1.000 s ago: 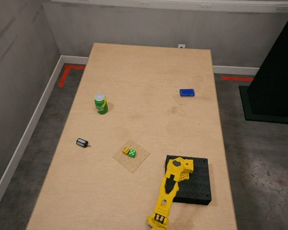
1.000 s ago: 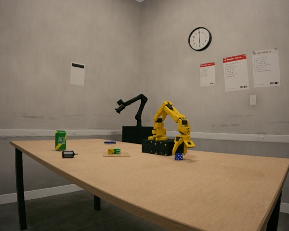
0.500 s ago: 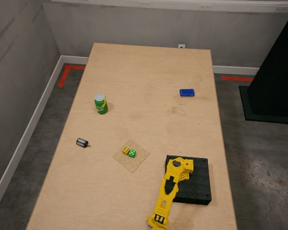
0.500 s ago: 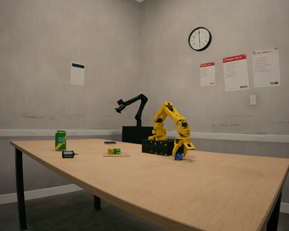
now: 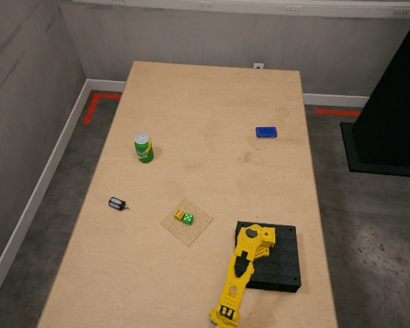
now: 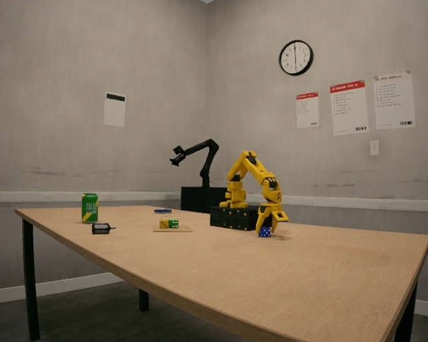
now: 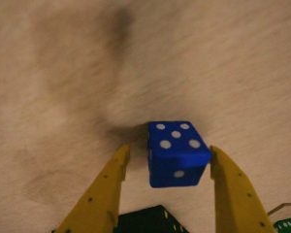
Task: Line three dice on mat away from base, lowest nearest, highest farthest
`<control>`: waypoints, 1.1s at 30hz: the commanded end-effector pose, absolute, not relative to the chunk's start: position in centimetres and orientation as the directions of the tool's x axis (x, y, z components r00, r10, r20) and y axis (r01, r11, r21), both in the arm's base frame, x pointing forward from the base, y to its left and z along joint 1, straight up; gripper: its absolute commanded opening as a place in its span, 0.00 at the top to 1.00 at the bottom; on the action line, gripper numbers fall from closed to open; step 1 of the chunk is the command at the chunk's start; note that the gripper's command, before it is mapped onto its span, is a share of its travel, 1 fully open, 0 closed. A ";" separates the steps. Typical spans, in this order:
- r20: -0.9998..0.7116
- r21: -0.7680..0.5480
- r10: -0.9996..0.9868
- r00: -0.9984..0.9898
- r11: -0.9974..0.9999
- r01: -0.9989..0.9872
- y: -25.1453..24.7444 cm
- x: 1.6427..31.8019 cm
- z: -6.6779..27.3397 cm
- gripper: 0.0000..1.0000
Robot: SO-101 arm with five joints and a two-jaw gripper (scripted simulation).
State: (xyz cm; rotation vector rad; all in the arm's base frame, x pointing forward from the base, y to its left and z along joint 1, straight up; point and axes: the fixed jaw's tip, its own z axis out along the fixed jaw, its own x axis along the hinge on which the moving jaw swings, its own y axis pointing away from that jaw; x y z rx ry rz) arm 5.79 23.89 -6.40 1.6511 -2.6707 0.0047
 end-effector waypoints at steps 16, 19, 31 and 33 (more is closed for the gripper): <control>0.006 -0.001 -0.894 -0.449 0.449 -0.894 23.5 6.3 -6.7 0.79; 0.006 -0.001 -0.894 -0.449 0.449 -0.894 23.5 6.4 -6.7 0.80; 0.006 -0.001 -0.894 -0.449 0.449 -0.894 23.4 6.6 -6.7 0.84; 0.006 -0.001 -0.894 -0.449 0.449 -0.894 23.4 6.6 -6.7 0.84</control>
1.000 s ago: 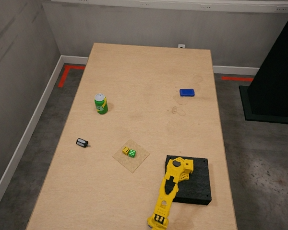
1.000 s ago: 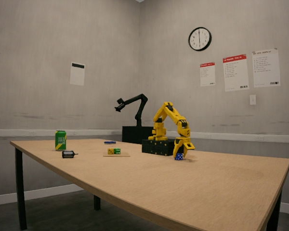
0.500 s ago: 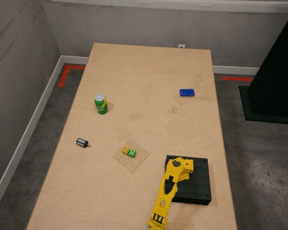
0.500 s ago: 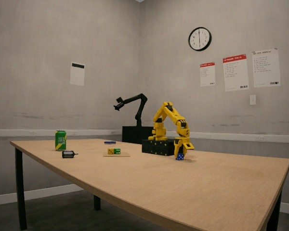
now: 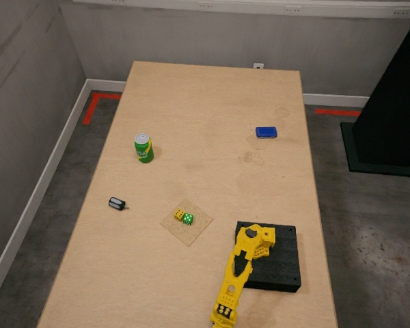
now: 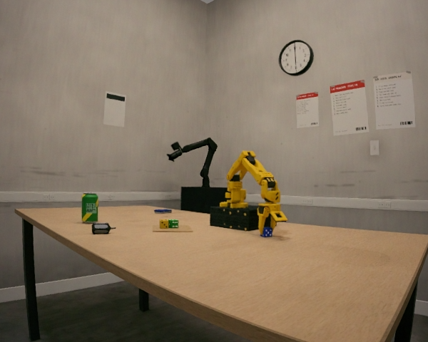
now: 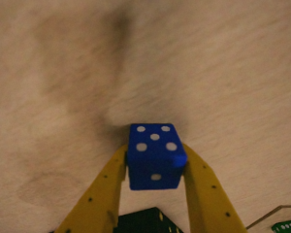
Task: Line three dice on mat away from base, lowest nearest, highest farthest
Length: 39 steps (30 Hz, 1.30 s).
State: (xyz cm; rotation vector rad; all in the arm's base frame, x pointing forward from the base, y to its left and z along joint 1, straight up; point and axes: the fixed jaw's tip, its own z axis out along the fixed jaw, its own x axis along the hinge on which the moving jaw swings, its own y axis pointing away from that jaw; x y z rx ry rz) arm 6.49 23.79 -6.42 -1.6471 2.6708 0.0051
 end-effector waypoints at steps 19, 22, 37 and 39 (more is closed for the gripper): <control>0.006 -0.001 -0.894 -0.449 0.449 -0.894 23.4 6.6 -6.7 1.00; 0.006 -0.001 -0.894 -0.449 0.449 -0.894 23.4 6.6 -6.7 1.00; 0.006 -0.001 -0.894 -0.449 0.449 -0.894 23.7 6.5 -4.2 1.00; 0.006 -0.001 -0.894 -0.449 0.449 -0.894 23.7 6.4 -3.9 1.00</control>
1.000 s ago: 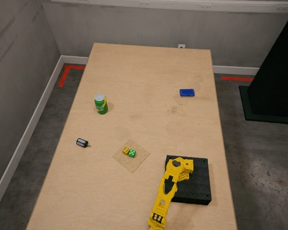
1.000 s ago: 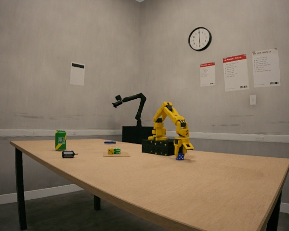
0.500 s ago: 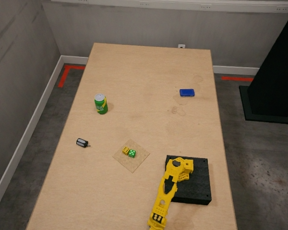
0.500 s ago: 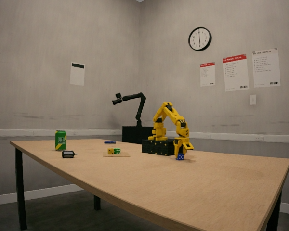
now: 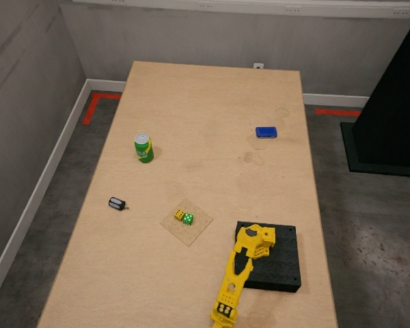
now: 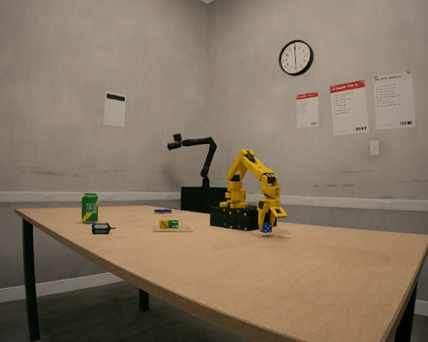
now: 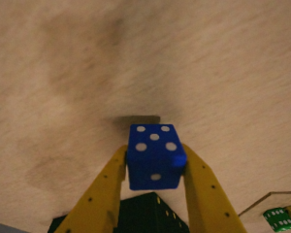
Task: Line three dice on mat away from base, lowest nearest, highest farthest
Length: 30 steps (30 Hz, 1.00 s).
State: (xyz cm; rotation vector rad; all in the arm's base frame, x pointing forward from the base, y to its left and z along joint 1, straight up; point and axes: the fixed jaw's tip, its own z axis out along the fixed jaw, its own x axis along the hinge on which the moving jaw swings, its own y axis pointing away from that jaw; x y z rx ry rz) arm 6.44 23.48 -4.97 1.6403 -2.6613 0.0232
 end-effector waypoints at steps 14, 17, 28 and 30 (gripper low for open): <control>0.006 -0.001 -0.894 -0.449 0.449 -0.894 23.8 6.2 -1.7 1.00; 0.006 -0.001 -0.893 -0.449 0.449 -0.893 23.7 6.2 -1.7 1.00; 0.006 -0.001 -0.828 -0.560 0.560 -0.828 22.4 9.1 -1.8 1.00; 0.005 -0.001 -0.800 -0.600 0.600 -0.800 21.8 10.1 -1.9 1.00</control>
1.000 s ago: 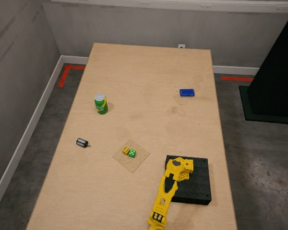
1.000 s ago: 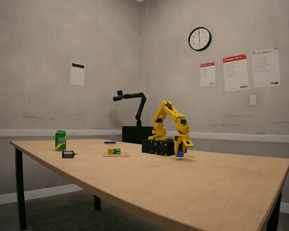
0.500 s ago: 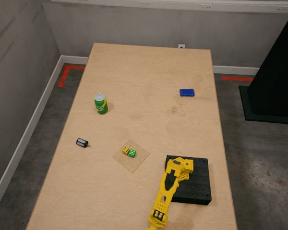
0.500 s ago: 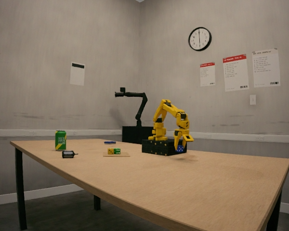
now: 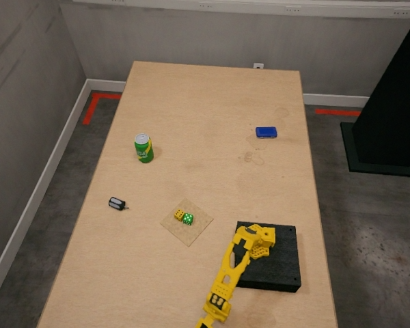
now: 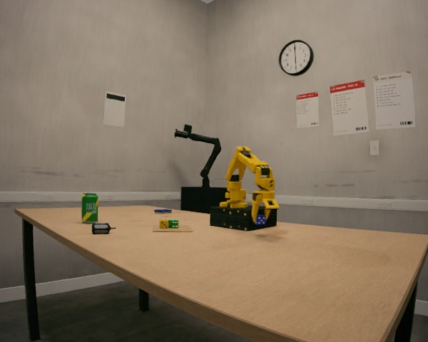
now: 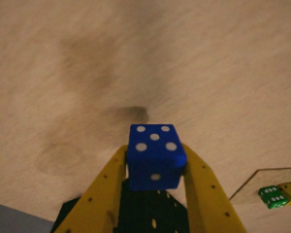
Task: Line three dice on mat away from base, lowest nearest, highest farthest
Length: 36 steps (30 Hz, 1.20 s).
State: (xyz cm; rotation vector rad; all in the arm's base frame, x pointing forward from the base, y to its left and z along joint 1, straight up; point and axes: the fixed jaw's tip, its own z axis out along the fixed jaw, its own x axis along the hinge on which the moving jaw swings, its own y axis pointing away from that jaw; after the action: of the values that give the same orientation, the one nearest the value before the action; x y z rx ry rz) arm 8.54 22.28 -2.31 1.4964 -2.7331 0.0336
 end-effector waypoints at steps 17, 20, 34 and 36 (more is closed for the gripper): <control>0.004 -0.001 -0.643 -0.766 0.766 -0.643 18.4 14.3 -2.2 1.00; 0.004 -0.001 -0.643 -0.766 0.766 -0.643 18.4 14.3 -2.2 1.00; 0.004 -0.001 -0.498 -0.867 0.867 -0.498 15.3 17.0 -2.2 1.00; 0.004 -0.001 -0.476 -0.880 0.880 -0.476 14.8 17.3 -2.2 1.00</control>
State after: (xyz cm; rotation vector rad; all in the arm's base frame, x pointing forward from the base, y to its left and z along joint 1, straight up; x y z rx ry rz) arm 16.36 15.43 -2.62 0.8436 -2.9961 0.0240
